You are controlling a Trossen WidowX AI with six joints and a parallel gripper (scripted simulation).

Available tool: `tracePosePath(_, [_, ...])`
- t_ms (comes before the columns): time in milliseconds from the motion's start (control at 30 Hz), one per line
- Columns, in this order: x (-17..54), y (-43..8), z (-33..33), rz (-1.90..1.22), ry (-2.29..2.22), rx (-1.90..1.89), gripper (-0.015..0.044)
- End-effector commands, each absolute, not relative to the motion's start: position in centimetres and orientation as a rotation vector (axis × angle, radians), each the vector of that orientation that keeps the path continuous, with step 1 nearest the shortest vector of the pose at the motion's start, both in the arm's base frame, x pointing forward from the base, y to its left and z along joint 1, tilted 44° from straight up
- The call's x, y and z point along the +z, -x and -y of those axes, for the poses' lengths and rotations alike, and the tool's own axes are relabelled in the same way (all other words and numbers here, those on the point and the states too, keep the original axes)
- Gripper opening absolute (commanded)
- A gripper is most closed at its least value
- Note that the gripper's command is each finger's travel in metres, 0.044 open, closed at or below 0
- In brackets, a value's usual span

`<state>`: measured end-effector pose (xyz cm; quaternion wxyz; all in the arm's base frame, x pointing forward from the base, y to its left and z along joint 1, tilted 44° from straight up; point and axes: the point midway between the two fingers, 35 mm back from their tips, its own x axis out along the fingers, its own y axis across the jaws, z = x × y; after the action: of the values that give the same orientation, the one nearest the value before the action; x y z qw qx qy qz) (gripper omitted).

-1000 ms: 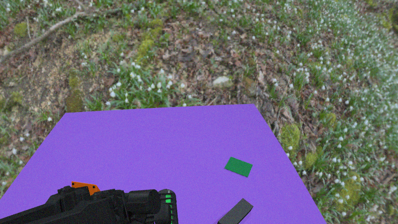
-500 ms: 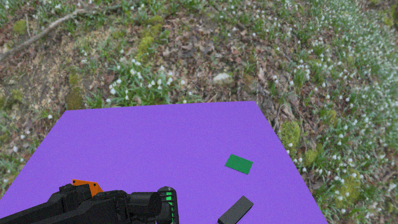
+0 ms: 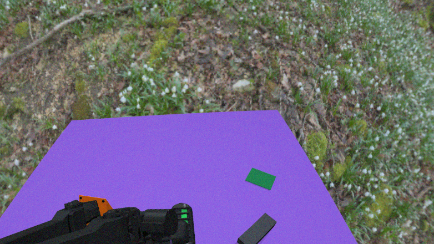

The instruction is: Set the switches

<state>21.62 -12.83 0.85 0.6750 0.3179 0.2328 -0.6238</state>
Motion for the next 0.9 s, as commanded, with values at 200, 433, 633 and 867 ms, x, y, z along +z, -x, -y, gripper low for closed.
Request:
tracePosePath(200, [0.8,-22.3,12.9,-0.525,-0.719,-1.398,0.0000])
tracePosePath(433, [0.8,-22.5,12.9,-0.525,-0.719,-1.398,0.0000])
tracePosePath(633, [0.8,-22.6,13.0,-0.525,-0.719,-1.398,0.0000])
tracePosePath(867, [0.8,-23.4,13.1,-0.525,-0.719,-1.397,0.0000])
